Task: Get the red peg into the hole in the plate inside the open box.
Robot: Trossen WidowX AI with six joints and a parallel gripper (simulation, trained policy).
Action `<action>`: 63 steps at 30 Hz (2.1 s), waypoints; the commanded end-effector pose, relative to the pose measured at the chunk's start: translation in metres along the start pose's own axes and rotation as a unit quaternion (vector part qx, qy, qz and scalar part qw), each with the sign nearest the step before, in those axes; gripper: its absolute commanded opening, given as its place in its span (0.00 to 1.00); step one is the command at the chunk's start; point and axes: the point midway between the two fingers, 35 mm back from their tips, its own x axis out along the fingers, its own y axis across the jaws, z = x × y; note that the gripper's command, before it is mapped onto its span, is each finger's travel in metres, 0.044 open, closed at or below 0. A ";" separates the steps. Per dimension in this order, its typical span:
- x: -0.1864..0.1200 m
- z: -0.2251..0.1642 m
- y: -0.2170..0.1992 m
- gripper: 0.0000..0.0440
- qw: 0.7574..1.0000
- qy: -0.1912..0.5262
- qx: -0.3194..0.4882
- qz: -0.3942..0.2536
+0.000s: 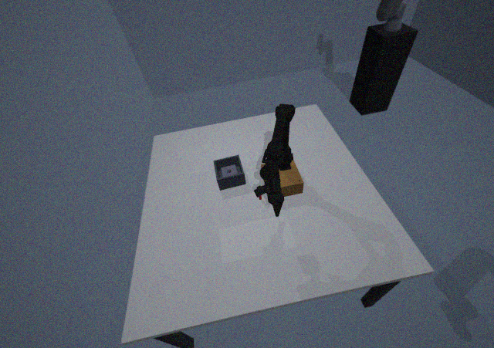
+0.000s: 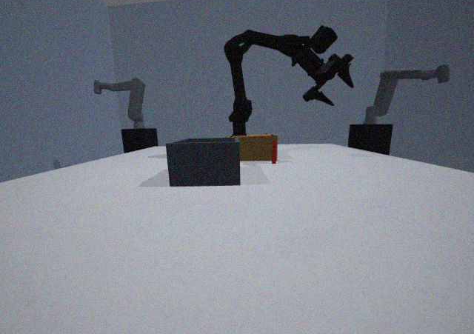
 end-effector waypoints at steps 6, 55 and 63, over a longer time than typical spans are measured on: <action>-0.047 0.074 -0.023 0.97 0.993 -0.108 0.020 -0.051; -0.064 0.078 -0.262 0.95 0.823 -0.158 0.335 -0.432; -0.038 0.075 -0.285 0.93 0.822 -0.178 0.348 -0.413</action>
